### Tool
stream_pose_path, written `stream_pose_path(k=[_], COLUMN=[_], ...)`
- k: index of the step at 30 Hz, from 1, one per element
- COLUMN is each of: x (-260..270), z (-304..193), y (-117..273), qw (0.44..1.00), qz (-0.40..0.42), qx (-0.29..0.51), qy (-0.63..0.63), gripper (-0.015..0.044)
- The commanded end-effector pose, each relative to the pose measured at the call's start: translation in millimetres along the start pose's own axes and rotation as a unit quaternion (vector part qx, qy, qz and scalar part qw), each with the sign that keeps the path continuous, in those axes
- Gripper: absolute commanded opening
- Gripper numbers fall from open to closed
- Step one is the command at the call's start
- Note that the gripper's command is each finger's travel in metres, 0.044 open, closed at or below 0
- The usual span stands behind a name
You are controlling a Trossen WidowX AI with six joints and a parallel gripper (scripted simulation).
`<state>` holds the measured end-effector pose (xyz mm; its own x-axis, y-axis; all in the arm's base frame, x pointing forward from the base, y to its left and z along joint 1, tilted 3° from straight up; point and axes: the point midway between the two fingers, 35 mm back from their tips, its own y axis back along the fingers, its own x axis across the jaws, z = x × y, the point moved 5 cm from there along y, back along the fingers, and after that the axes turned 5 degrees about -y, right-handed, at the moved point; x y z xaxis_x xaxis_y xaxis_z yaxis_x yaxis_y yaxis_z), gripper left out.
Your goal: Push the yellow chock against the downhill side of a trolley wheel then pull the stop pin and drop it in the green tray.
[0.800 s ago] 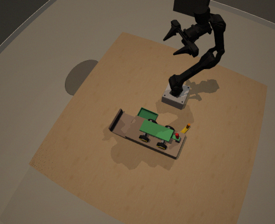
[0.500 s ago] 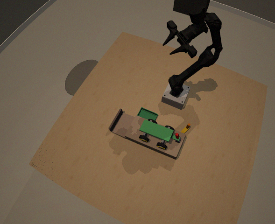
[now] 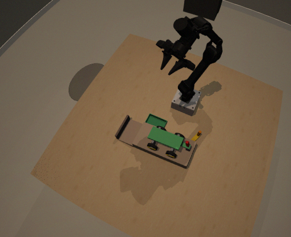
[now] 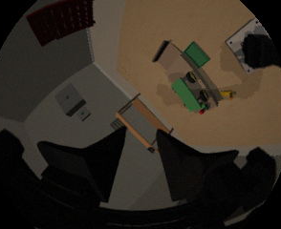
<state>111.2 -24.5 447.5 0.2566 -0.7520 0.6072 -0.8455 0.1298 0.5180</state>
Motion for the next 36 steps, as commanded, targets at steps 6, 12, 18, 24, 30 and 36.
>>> stream_pose_path(k=[6,12,18,24,30,36], x=[-17,-42,-76,-119,-168,-218], z=[-7,-14,-22,-27,-27,-21], y=[-61,-95,-125,-149,-166,-173], qw=[0.965,0.9,0.799,0.66,0.49,0.296], qz=[-0.109,-0.17,-0.222,-0.263,-0.286,-0.292], qx=[0.016,0.047,0.091,0.148,0.21,0.274], qy=[0.238,0.399,0.551,0.688,0.796,0.867], gripper=[0.019,0.019,0.019,0.019,0.019,0.019])
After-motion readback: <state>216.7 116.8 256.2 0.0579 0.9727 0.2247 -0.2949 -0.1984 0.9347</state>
